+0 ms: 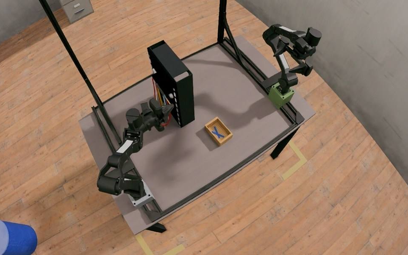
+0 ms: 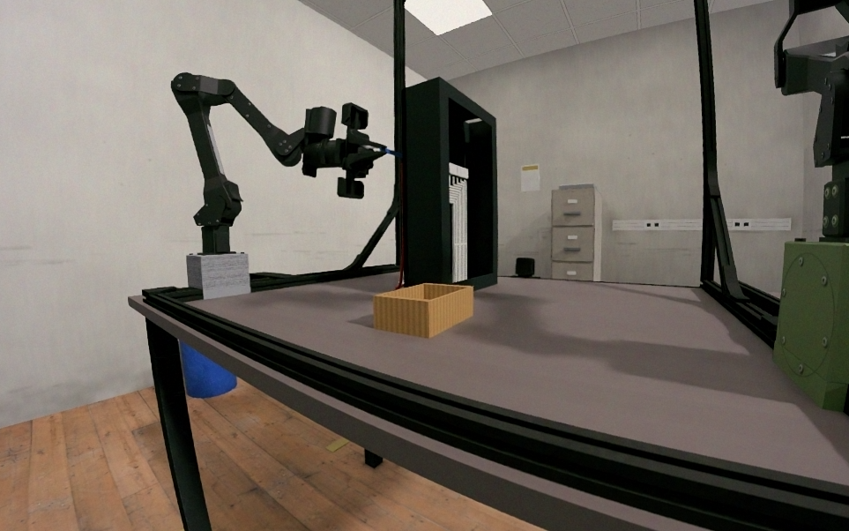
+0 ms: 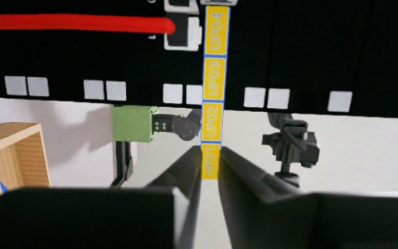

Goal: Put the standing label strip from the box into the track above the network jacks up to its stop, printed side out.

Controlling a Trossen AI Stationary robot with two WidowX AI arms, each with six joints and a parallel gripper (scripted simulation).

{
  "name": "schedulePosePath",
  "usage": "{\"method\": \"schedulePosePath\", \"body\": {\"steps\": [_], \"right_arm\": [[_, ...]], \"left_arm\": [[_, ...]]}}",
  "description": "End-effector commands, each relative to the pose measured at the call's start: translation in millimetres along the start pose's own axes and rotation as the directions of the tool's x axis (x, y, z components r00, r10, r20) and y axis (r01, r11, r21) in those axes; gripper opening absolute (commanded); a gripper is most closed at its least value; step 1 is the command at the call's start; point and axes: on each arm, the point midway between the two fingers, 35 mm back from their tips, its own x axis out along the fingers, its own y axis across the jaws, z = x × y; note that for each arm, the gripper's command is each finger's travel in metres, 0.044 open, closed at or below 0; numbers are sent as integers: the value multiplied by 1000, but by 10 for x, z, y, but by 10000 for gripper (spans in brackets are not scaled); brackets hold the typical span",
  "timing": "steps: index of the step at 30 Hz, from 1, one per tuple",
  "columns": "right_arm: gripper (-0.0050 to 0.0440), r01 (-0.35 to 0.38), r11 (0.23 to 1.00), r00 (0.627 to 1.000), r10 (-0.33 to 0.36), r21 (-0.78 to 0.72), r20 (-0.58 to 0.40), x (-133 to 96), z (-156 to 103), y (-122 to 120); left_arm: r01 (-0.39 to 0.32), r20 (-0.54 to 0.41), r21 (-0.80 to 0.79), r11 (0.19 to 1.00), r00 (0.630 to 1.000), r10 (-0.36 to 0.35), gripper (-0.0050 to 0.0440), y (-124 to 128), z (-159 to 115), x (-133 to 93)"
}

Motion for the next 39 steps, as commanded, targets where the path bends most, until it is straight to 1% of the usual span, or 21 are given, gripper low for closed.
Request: {"method": "schedulePosePath", "body": {"steps": [1,39], "right_arm": [[-50,15,1000,1000,-15,13,1,-1,5,-72],[-50,15,1000,1000,-15,14,1,5,42,-82]], "left_arm": [[0,1,6,1000,1000,0,440,-5,28,-1],[0,1,6,1000,1000,0,440,-5,28,-1]]}}
